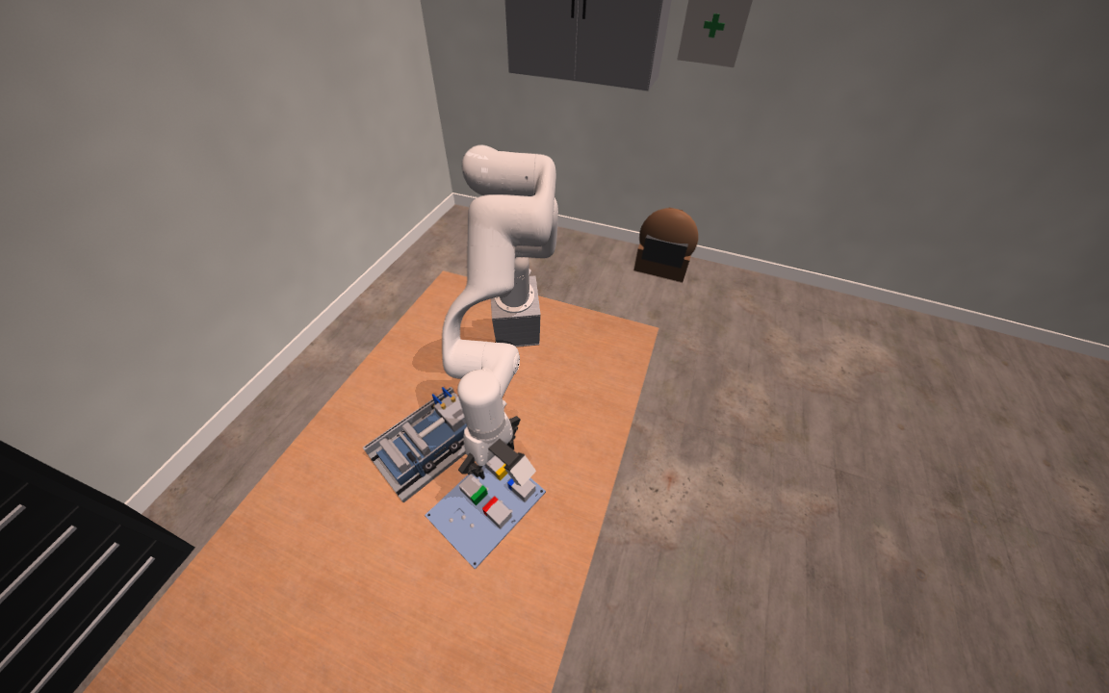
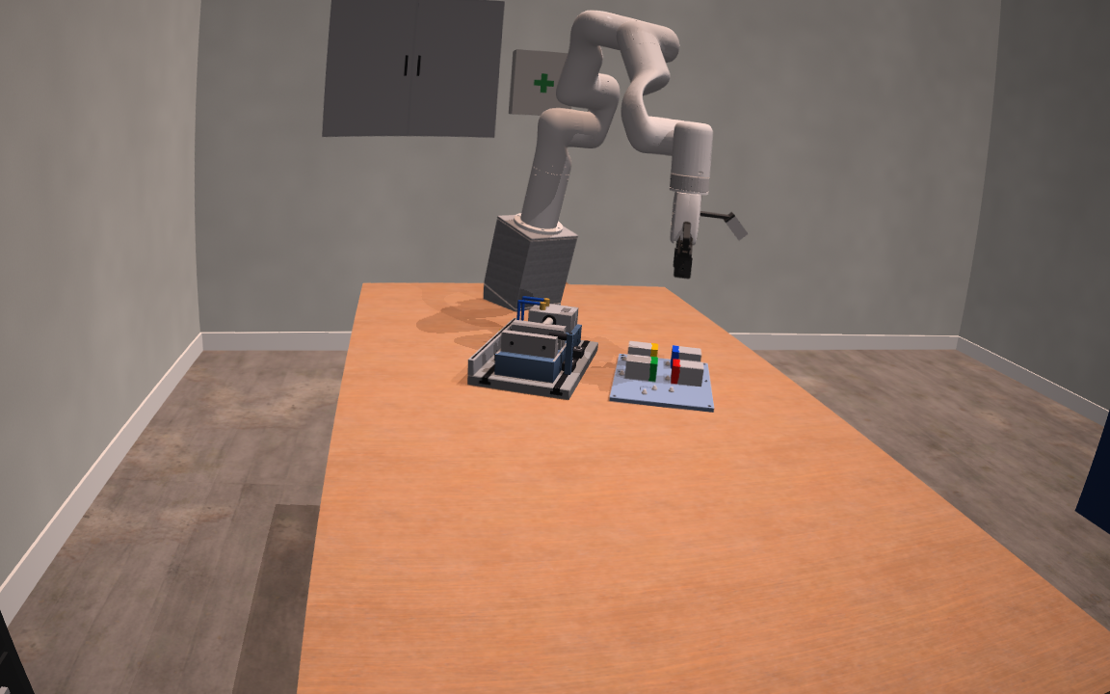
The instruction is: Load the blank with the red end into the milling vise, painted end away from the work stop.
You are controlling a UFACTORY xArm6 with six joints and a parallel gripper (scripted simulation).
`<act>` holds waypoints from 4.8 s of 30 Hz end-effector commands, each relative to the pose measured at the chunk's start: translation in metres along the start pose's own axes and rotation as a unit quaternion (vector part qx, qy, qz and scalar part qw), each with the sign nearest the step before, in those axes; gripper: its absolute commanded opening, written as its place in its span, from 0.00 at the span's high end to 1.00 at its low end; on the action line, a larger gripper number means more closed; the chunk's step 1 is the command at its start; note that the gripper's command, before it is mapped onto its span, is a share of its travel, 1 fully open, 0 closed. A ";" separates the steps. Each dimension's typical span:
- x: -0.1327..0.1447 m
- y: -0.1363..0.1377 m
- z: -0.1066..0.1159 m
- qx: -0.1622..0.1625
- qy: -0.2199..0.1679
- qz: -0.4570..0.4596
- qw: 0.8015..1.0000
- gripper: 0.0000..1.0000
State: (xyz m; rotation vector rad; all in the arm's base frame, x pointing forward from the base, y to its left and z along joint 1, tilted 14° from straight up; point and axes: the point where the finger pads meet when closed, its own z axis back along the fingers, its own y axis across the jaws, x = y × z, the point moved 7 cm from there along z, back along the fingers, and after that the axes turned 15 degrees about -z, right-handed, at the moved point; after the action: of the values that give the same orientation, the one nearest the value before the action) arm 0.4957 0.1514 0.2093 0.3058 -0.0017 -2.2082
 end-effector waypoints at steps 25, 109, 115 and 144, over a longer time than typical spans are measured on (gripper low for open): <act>-0.001 0.001 0.002 0.001 0.002 0.000 1.000 0.00; 0.012 0.005 0.100 0.001 0.002 0.115 0.993 0.00; 0.012 0.004 0.100 0.002 0.001 0.110 0.994 0.00; 0.012 0.005 0.102 0.001 0.002 0.009 1.000 0.00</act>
State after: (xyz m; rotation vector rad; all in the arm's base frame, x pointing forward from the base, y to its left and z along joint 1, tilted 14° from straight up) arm 0.4697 0.1274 0.3036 0.3039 -0.0035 -2.1469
